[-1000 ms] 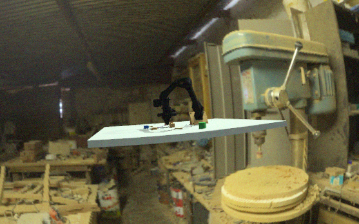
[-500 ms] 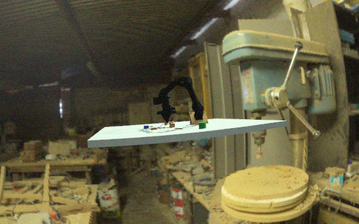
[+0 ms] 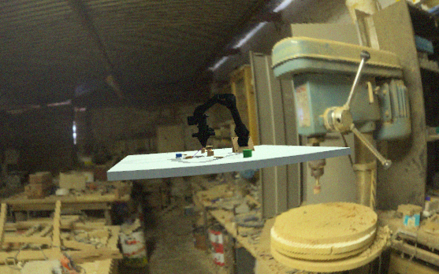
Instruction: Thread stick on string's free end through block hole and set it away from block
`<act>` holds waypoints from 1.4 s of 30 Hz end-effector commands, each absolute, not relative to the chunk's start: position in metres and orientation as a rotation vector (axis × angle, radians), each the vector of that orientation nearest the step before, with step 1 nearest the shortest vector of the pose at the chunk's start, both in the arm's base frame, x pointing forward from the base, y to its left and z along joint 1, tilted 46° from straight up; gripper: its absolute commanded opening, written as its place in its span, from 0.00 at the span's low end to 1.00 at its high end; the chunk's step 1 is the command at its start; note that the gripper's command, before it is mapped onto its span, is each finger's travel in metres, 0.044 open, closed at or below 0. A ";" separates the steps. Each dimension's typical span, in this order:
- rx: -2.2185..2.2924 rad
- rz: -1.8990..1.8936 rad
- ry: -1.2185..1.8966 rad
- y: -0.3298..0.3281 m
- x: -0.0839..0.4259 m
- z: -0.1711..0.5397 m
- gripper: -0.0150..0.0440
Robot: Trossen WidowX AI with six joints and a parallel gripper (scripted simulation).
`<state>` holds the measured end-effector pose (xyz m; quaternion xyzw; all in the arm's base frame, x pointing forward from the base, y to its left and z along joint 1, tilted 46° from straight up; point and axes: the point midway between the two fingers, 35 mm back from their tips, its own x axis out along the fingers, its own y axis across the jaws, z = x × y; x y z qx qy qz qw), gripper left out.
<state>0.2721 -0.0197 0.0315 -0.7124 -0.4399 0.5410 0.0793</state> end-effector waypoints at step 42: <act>-2.550 1.037 -2.449 -0.019 0.290 0.047 0.25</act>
